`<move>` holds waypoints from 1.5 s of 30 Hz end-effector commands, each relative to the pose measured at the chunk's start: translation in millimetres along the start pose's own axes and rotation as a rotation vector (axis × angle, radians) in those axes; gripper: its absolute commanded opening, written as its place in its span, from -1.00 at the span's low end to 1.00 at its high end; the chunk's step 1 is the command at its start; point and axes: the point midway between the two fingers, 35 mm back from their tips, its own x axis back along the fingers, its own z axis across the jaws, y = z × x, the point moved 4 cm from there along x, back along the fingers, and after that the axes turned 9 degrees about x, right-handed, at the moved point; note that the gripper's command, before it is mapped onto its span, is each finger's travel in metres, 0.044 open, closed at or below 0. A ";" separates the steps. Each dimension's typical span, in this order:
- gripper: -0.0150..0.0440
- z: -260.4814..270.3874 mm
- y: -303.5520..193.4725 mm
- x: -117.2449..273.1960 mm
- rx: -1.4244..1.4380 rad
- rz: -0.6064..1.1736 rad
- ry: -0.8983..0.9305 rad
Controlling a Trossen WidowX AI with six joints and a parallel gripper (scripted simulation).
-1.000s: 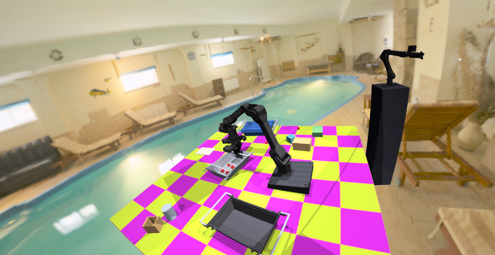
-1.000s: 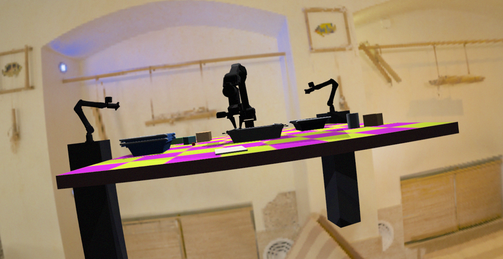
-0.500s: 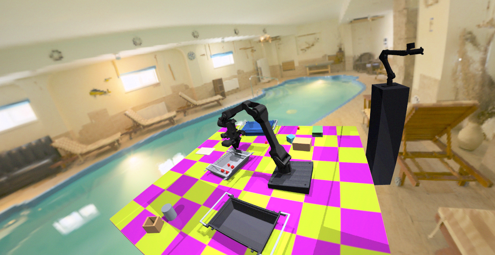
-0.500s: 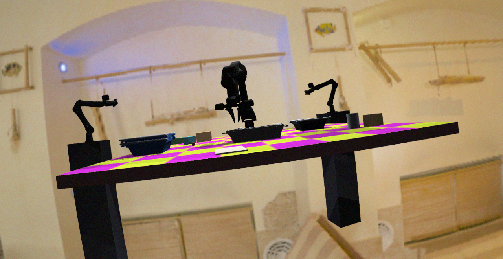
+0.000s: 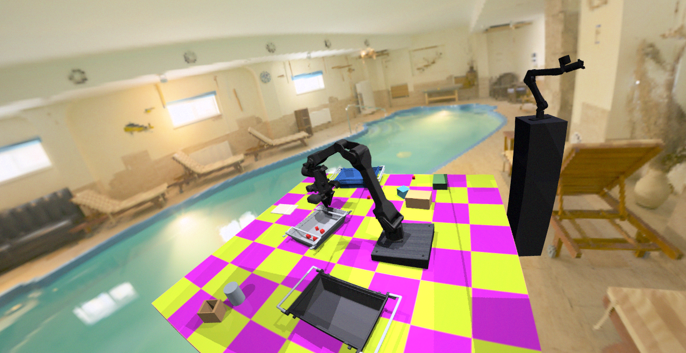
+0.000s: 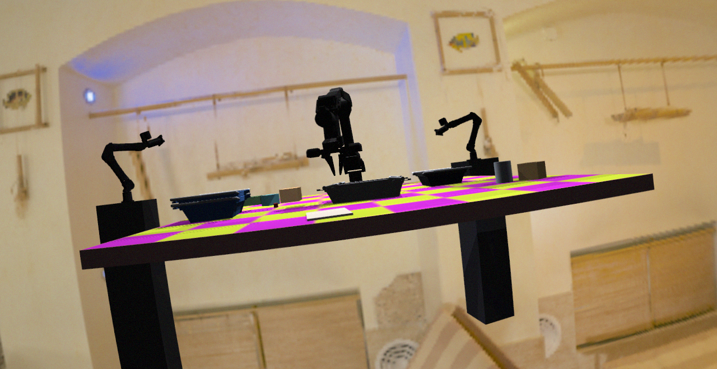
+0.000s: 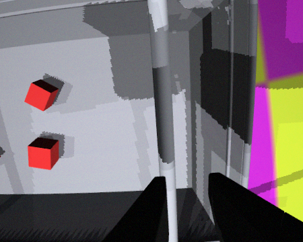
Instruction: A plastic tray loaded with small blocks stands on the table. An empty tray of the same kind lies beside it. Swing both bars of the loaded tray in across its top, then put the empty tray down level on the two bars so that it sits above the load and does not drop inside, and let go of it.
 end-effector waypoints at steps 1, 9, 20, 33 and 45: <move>-0.22 0.0 0.0 -0.6 0.000 0.000 0.000; -0.22 0.0 0.0 -0.6 0.000 0.000 0.000; -0.22 0.1 0.0 0.0 0.000 0.000 0.001; -0.22 0.1 0.0 0.0 0.000 0.000 0.001; -0.49 0.1 0.0 0.0 0.000 0.000 0.001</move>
